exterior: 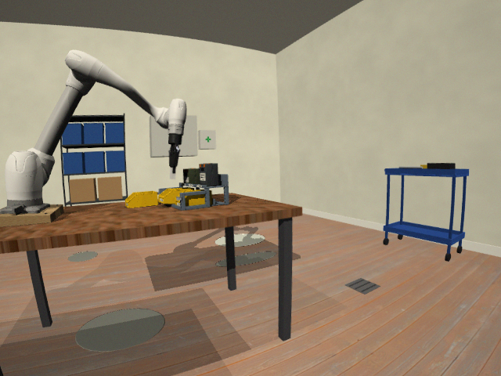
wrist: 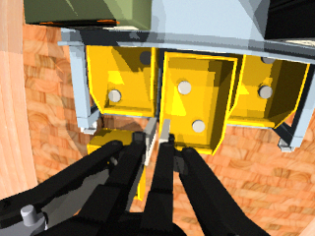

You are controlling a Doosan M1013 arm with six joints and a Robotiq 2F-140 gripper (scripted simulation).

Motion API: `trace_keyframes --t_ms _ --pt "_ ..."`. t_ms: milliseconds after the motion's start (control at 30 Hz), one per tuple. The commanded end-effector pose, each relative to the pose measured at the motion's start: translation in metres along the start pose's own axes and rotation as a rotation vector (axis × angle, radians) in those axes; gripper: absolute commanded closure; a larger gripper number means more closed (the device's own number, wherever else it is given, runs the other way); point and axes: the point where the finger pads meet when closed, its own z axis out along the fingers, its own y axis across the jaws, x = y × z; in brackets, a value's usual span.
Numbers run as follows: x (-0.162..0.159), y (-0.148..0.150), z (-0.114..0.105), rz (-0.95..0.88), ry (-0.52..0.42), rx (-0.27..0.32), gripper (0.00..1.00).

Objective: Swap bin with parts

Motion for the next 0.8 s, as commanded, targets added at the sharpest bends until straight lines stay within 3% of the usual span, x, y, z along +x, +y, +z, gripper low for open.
trace_keyframes --t_ms 0,767 --pt "0.0017 -0.0022 -0.0089 -0.003 0.005 0.002 0.85" --pt "0.0008 -0.0022 -0.0163 -0.003 0.005 0.002 0.85"
